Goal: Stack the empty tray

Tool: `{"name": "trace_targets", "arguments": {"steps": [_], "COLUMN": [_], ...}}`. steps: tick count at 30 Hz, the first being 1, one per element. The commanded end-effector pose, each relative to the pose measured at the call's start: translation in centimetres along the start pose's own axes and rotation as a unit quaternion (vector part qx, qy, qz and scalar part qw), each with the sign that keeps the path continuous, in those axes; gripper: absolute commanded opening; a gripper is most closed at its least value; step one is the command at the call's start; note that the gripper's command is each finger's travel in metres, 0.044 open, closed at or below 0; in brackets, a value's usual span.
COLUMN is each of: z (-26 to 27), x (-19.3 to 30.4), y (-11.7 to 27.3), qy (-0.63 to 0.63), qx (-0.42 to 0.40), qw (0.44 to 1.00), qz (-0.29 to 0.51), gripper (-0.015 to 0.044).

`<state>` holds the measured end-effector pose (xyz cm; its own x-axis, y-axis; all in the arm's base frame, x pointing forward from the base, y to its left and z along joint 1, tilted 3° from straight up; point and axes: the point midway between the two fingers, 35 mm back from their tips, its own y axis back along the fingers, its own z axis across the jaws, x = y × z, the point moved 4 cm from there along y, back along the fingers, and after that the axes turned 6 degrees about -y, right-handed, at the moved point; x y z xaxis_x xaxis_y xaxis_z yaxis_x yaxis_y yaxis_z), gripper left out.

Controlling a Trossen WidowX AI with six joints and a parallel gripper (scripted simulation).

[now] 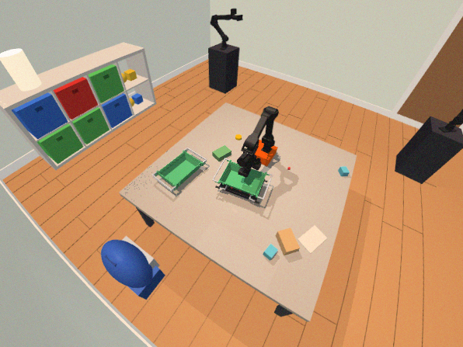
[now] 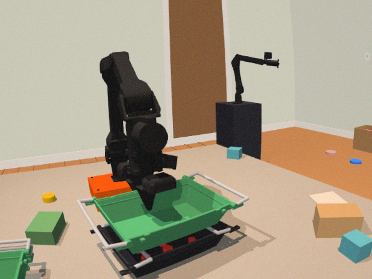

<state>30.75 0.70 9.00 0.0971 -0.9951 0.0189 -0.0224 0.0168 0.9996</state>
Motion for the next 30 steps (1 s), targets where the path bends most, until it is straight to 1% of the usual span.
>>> {"name": "trace_targets", "arguments": {"steps": [1, 4, 30], "z": [0.61, 0.61, 0.61], "x": [0.05, 0.05, 0.05], "y": [-0.69, -0.69, -0.69], "qy": [0.001, 0.001, 0.001], "qx": [-0.019, -0.019, -0.019], "qw": [1.000, 1.000, 1.000], "qz": [0.003, 0.003, 0.003], "gripper": [0.0000, 0.0000, 0.0381]}}
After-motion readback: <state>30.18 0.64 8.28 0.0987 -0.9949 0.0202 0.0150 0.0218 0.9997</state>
